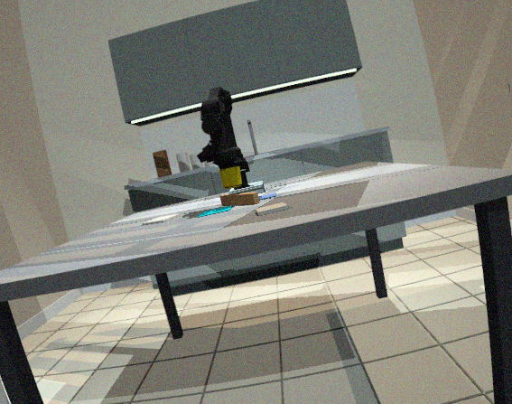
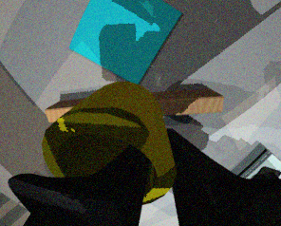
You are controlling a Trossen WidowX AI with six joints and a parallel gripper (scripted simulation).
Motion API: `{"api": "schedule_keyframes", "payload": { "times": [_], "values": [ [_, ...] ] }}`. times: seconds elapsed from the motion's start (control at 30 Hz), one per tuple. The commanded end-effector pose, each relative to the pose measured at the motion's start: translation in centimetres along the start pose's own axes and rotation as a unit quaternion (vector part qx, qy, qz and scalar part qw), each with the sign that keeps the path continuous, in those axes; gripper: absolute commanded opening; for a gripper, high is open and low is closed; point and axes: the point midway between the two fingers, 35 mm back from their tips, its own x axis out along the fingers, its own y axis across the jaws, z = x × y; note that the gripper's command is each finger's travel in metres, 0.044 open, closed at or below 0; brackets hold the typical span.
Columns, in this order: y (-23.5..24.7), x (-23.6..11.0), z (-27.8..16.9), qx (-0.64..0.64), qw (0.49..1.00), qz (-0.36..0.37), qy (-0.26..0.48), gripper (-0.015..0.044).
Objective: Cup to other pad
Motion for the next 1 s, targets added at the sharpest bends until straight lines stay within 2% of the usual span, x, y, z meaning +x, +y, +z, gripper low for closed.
{"api": "schedule_keyframes", "payload": {
  "times": [0.0, 0.97],
  "values": [
    [0.3, -0.2, 0.9, -0.002, 1.000, 0.004, 0.000, 0.0000],
    [1.1, -0.6, 7.4, -0.003, 1.000, 0.004, -0.004, 0.0000]
  ]
}}
